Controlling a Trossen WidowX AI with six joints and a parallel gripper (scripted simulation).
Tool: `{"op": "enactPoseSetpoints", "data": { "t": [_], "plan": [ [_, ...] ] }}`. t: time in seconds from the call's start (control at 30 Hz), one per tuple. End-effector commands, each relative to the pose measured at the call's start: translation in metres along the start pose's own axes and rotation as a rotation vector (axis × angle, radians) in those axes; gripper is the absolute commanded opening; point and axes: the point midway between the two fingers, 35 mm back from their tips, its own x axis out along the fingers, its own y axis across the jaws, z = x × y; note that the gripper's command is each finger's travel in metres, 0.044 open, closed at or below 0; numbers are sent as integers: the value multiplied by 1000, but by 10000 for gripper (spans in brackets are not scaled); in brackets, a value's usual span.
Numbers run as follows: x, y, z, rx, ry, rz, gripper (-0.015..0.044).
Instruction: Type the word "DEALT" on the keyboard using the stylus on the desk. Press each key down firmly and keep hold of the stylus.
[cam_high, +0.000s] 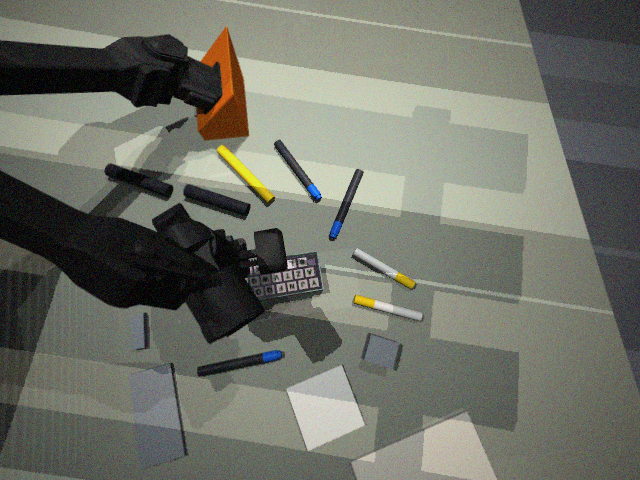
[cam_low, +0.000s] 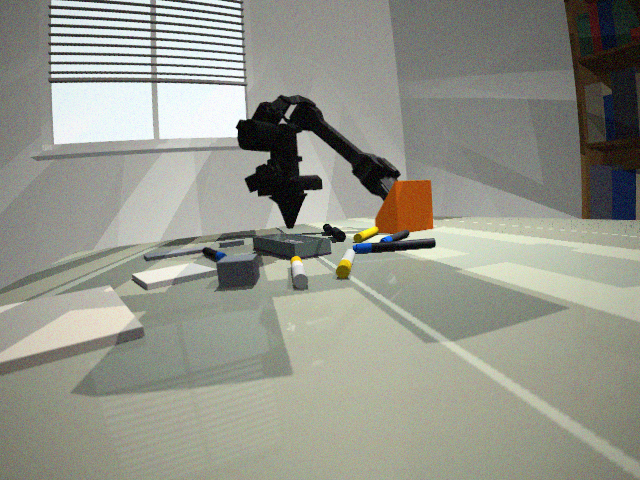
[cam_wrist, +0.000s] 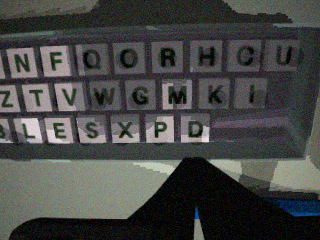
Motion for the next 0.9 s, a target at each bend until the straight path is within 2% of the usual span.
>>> {"op": "enactPoseSetpoints", "data": {
  "t": [0.0,0.17,0.37,0.87],
  "plan": [
    [0,2,-3,17,-3,5,0],
    [-1,4,-3,17,-3,6,0],
    [-2,78,-1,18,-4,10,0],
    [-2,81,-2,18,-4,10,0]
  ]
}}
